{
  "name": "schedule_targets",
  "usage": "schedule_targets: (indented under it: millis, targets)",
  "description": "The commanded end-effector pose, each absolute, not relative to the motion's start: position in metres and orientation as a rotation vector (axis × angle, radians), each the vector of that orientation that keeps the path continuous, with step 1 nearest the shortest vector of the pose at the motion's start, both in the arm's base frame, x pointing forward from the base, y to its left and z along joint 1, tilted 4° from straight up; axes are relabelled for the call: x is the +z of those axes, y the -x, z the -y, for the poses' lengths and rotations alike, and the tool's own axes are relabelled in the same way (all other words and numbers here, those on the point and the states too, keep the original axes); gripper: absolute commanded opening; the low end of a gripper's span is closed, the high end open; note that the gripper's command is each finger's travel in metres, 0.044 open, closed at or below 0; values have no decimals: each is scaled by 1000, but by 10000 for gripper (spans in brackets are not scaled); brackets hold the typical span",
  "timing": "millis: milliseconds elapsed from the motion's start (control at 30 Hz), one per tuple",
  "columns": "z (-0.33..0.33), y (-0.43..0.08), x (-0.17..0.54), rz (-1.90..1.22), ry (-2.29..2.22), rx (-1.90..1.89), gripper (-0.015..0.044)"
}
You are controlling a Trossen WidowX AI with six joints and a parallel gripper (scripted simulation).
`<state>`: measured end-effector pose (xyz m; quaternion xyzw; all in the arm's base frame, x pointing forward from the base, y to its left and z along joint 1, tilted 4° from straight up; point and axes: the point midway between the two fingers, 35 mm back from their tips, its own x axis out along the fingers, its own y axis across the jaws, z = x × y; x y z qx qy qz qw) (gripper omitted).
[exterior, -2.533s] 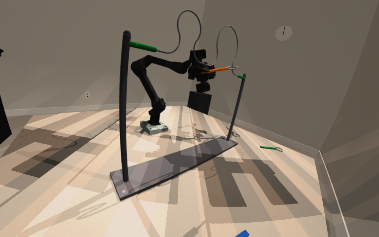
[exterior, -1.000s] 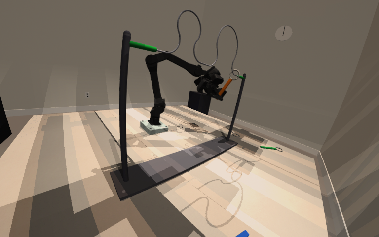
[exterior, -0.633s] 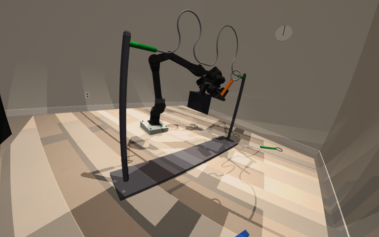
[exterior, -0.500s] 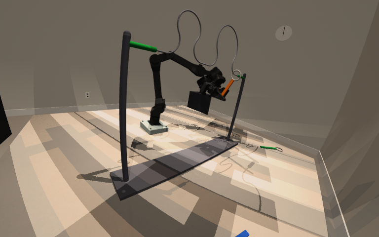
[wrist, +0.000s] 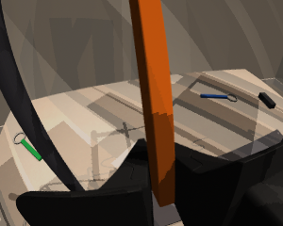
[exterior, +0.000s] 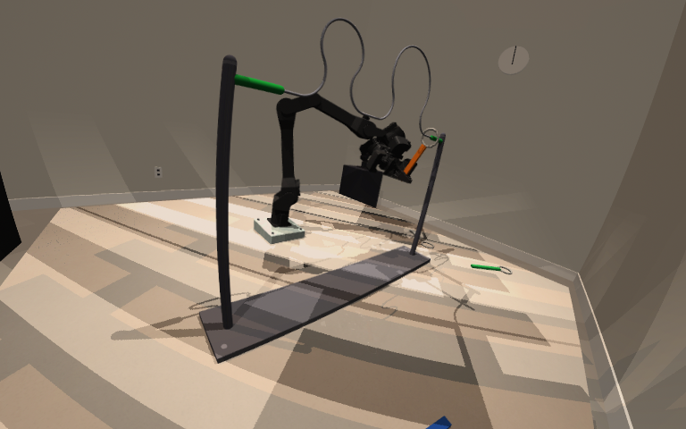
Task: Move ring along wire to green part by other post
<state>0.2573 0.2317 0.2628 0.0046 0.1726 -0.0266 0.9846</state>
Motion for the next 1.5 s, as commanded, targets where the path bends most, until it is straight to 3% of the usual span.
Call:
schedule_targets:
  millis: [0,1467]
  targets:
    - [-236,-258,265,-343,-17,-57,-150]
    - [-256,-258,250,-342,-19,-57,-150]
